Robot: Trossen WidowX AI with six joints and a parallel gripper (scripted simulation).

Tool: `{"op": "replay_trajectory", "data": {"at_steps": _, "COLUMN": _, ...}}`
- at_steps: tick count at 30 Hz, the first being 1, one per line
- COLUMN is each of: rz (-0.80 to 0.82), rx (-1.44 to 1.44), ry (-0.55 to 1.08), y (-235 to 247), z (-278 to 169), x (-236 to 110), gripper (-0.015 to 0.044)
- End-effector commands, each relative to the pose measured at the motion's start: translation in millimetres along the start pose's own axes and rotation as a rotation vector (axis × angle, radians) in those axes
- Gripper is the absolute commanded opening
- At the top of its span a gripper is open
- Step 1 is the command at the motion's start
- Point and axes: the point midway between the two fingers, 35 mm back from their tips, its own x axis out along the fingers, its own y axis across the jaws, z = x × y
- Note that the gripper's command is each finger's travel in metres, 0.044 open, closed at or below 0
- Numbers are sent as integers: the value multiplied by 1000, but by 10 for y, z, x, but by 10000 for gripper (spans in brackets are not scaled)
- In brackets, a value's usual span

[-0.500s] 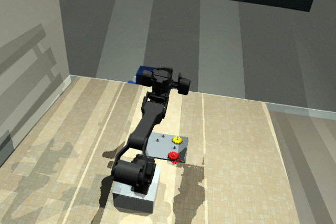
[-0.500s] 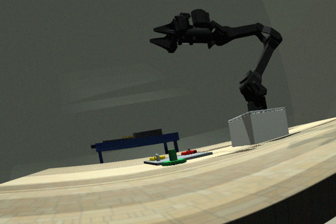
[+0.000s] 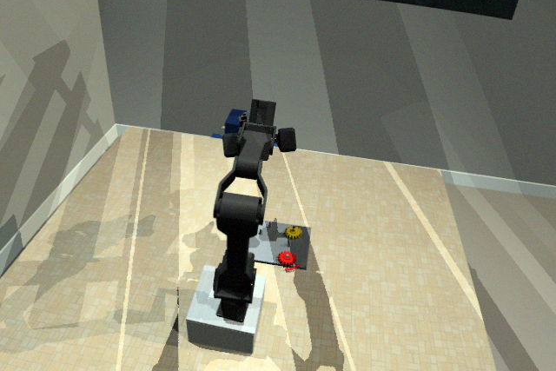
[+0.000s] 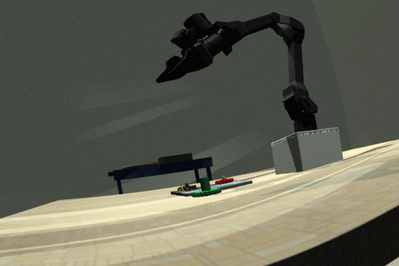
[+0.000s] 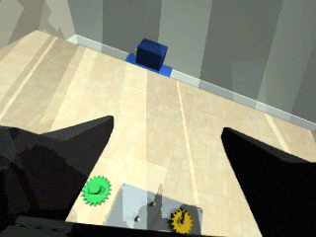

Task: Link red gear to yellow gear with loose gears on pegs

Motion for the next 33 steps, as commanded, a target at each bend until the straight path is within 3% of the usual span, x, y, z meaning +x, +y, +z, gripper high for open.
{"op": "replay_trajectory", "data": {"at_steps": 1, "rz": 109, "rx": -131, "ry": 232, "y": 304, "z": -334, "x": 422, "gripper": 440}}
{"op": "replay_trajectory", "data": {"at_steps": 15, "rz": 516, "rx": -616, "ry": 879, "y": 1089, "z": -1542, "x": 1042, "gripper": 440}}
{"op": "replay_trajectory", "data": {"at_steps": 33, "rz": 537, "rx": -633, "ry": 903, "y": 1197, "z": -1722, "x": 1129, "gripper": 440}}
